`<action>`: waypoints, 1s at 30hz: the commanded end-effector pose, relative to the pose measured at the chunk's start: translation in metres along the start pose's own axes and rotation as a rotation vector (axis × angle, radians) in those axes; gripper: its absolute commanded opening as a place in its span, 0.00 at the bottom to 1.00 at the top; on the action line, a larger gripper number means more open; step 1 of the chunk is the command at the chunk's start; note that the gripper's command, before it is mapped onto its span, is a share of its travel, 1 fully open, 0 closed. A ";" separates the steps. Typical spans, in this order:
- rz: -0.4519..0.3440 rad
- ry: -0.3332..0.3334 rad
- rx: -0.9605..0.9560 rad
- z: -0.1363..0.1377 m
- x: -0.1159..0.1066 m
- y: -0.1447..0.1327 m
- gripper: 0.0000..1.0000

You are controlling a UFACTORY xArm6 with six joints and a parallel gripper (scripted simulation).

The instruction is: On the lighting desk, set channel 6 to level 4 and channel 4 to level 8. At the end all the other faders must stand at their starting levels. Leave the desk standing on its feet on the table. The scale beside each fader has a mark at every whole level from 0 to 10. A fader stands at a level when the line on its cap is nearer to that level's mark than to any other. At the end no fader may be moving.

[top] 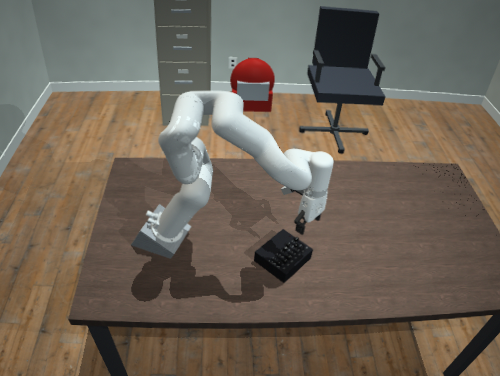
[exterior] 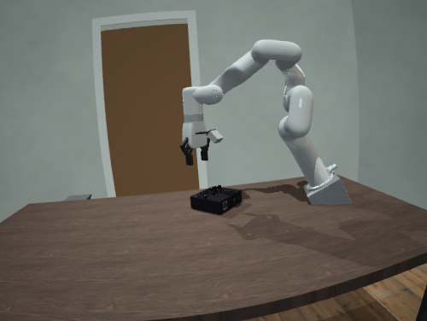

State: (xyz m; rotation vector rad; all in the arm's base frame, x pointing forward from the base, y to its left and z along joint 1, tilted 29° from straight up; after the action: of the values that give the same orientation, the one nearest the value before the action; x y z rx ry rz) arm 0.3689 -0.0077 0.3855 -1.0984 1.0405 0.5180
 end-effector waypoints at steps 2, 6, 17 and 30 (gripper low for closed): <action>-0.004 -0.002 0.000 0.000 -0.001 -0.001 1.00; -0.004 -0.002 0.000 0.000 -0.001 -0.001 1.00; -0.004 -0.002 0.000 0.000 -0.001 -0.001 1.00; -0.004 -0.002 0.000 0.000 -0.001 -0.001 1.00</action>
State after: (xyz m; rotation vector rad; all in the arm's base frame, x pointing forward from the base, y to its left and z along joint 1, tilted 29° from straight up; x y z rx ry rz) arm 0.3689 -0.0077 0.3855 -1.0984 1.0404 0.5179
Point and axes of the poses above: the point where the finger pads meet when closed, its own x axis out along the fingers, its own z axis across the jaws, y = z × x, the point moved 4 cm from there along -x, back along the fingers, and after that the axes turned 14 degrees about -x, right-handed, at the moved point
